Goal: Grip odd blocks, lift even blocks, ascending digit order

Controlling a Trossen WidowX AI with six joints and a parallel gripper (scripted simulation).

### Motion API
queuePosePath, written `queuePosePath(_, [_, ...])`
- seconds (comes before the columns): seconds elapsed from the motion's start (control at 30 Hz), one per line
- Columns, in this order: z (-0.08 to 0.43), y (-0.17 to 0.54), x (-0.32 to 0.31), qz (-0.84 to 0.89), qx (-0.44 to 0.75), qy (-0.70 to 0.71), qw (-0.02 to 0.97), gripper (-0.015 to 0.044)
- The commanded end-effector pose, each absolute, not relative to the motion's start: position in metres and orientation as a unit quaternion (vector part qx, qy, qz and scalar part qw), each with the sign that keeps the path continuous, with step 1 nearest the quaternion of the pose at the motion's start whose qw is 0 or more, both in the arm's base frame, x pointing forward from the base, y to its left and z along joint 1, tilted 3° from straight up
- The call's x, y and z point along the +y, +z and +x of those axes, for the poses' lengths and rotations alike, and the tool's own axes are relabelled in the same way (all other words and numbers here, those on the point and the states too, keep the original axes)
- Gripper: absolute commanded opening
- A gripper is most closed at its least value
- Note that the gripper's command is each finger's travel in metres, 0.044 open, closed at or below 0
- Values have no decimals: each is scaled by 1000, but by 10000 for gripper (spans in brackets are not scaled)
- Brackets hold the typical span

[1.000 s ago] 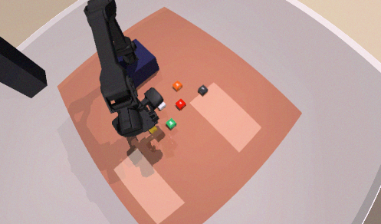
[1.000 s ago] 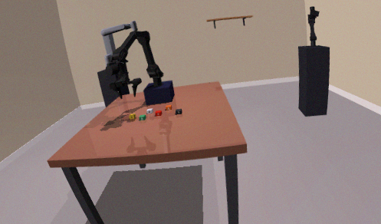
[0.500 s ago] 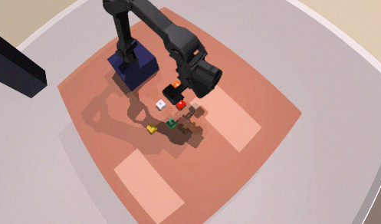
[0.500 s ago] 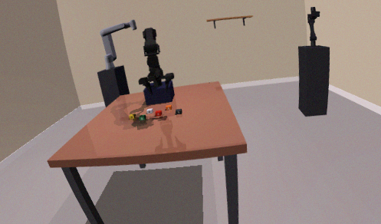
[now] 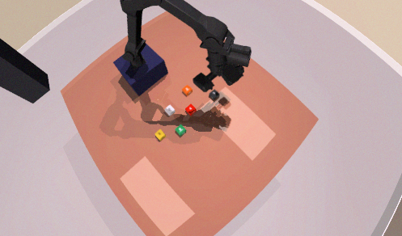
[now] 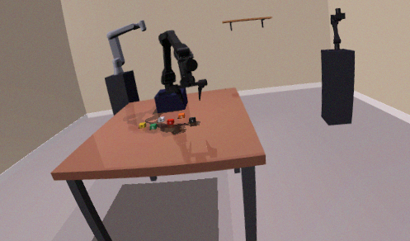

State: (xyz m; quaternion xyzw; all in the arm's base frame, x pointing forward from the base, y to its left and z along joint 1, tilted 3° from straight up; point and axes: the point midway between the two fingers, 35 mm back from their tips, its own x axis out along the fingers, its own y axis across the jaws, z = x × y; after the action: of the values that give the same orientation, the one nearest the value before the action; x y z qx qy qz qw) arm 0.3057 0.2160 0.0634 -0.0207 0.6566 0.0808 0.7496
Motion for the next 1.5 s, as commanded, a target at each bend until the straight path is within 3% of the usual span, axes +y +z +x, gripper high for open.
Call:
queuePosePath(0.0, [299, 6, 212, -32, 676, 67, 733, 400])
queuePosePath(1.0, [302, -33, 214, -32, 676, 67, 733, 400])
queuePosePath(1.33, [302, -33, 214, -32, 676, 67, 733, 138])
queuePosePath(1.47, [302, -33, 214, -32, 676, 67, 733, 120])
